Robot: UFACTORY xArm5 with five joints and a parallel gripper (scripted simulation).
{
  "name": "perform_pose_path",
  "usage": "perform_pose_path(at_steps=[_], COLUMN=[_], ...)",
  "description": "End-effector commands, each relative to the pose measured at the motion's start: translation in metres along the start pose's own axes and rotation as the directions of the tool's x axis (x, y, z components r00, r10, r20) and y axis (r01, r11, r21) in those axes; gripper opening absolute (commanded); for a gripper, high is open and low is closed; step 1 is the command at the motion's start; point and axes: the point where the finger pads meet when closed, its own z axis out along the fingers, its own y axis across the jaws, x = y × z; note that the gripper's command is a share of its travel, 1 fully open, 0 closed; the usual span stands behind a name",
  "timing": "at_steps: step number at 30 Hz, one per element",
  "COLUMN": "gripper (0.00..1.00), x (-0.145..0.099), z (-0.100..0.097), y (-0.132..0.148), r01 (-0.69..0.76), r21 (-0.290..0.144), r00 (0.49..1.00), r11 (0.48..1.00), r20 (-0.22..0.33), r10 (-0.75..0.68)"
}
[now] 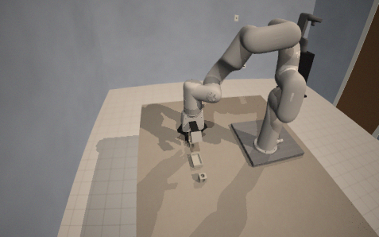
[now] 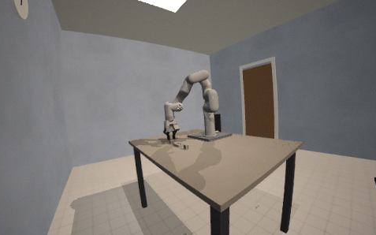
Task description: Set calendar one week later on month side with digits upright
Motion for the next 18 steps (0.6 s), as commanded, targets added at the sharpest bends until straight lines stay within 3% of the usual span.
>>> perform_pose_path(at_steps=[1, 18], gripper=[0.47, 0.47], x=[0.000, 0.000], z=[0.001, 0.021], y=[0.001, 0.001], r01=[0.000, 0.000], r21=[-0.003, -0.003], r00=[1.000, 1.000], r11=[1.000, 1.000], r20=[0.001, 0.001], r10=[0.000, 0.000])
